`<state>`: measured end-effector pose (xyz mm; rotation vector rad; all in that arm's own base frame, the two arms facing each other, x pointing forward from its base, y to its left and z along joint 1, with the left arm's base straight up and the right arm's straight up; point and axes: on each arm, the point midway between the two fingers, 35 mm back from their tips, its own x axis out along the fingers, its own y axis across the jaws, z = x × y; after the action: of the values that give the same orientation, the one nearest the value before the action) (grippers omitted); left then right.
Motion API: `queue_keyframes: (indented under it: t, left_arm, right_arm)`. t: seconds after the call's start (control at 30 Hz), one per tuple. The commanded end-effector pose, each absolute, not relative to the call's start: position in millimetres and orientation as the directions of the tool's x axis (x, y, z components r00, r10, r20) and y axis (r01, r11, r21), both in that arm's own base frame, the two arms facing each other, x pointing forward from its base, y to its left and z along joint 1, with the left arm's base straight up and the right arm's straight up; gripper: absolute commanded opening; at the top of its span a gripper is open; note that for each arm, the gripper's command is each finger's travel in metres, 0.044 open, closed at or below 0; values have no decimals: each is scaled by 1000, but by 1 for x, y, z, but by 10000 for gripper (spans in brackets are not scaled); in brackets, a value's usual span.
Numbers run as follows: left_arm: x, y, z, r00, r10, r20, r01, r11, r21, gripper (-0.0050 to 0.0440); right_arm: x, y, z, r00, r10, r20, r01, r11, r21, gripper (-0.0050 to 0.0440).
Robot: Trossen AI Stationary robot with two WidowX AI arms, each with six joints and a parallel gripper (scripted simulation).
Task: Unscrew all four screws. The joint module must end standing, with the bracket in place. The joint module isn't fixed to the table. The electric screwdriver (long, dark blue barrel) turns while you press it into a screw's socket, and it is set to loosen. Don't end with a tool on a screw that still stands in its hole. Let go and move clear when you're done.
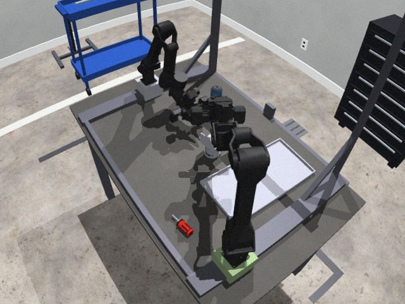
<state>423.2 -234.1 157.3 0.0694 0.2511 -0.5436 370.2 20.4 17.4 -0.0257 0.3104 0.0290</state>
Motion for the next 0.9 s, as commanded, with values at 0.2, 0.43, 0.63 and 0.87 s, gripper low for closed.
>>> queue_keyframes:
  t: [0.2,0.43,0.63,0.87]
  left_arm:
    - [426,-233,171,835,-502,-226,516,857,1,162]
    - [426,-233,171,835,-502,-226,516,857,1,162]
    - [426,-233,171,835,-502,-226,516,857,1,162]
    - [426,-233,171,835,-502,-226,516,857,1,162]
  right_arm:
    - [371,30,38,971,-42,-236,46,999,9,100]
    - [406,27,25,968,-42,-246,43,999,-1,100]
    - [439,25,18,969,-42,-244,44,999,1,100]
    - [447,25,16,969,-43,-243,45,999,2,100]
